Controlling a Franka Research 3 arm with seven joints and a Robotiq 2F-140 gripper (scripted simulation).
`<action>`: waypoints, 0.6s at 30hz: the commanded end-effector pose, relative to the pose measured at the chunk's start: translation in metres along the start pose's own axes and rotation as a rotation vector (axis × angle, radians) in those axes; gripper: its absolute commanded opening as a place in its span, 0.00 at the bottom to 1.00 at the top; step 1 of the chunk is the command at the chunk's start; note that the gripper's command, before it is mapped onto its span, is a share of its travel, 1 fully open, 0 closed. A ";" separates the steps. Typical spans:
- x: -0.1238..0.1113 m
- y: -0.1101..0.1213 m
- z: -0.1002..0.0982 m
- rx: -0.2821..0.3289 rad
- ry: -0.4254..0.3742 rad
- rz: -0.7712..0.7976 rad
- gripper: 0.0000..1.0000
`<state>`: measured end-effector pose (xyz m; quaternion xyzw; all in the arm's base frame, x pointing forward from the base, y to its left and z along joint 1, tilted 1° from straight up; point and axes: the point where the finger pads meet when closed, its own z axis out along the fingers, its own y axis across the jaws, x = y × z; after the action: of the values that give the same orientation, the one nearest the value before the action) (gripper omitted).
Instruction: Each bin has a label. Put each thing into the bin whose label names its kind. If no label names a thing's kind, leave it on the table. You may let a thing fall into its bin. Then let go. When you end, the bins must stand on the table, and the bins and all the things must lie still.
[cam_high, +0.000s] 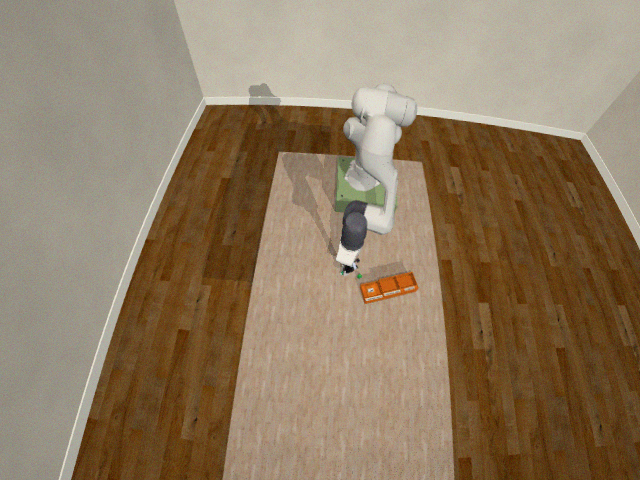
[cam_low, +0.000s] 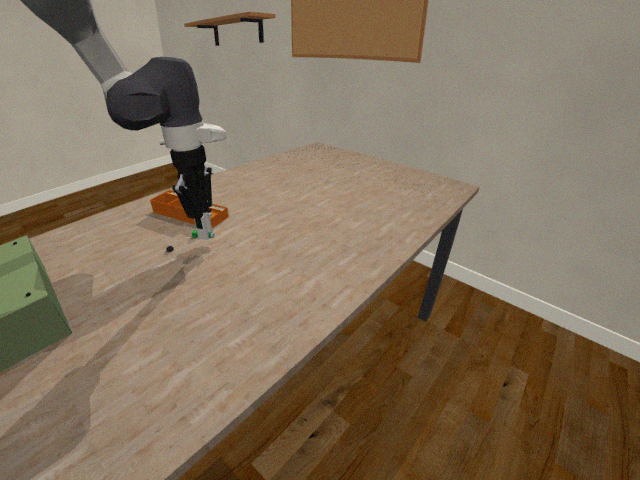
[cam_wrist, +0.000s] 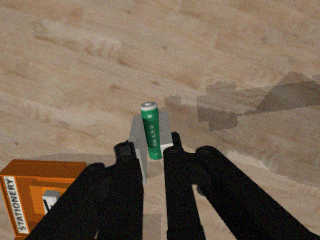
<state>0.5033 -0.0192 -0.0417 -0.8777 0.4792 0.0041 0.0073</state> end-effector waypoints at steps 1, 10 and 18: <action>-0.003 0.004 -0.010 -0.013 -0.008 0.003 0.05; -0.003 0.004 -0.030 -0.013 -0.008 0.003 0.05; -0.003 0.004 -0.030 -0.013 -0.008 0.003 0.05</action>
<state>0.5016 -0.0191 -0.0113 -0.8781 0.4785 0.0076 0.0058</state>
